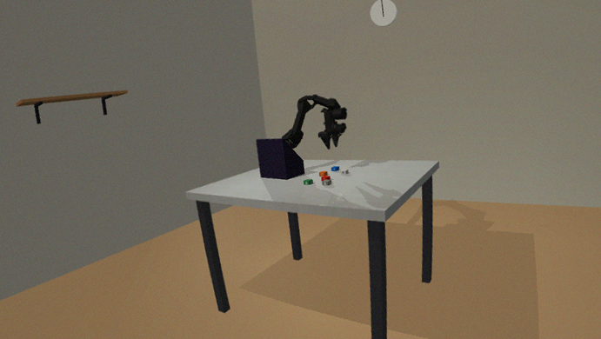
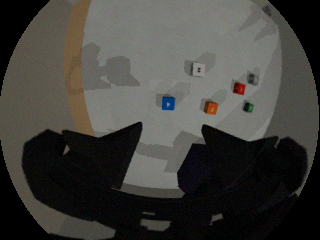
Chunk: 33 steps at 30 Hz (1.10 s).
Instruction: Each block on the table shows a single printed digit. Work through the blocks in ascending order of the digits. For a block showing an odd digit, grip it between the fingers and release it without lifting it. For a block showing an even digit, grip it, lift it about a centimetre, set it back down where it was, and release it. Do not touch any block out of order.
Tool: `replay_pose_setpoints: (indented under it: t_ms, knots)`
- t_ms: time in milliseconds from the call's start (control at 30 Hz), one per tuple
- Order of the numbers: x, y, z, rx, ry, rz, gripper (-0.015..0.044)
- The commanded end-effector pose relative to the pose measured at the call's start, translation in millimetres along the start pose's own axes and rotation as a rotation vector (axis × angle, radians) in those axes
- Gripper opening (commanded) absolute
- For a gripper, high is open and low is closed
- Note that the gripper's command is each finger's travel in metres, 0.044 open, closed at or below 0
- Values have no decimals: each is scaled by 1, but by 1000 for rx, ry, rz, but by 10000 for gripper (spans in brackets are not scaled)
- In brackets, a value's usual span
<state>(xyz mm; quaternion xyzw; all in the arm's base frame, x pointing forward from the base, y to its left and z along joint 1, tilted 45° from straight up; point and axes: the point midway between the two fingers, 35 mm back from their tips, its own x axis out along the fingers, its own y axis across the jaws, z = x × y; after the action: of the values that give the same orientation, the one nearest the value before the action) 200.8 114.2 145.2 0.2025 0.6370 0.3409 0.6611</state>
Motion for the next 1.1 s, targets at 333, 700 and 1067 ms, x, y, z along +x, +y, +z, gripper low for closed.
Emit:
replay_pose_setpoints:
  t_ms: [333, 700, 1067]
  knots:
    - [0, 2, -1, 9, 3, 5, 400]
    - [-3, -33, 64, 7, 1, 2, 400]
    - [0, -69, 104, 6, 0, 2, 400]
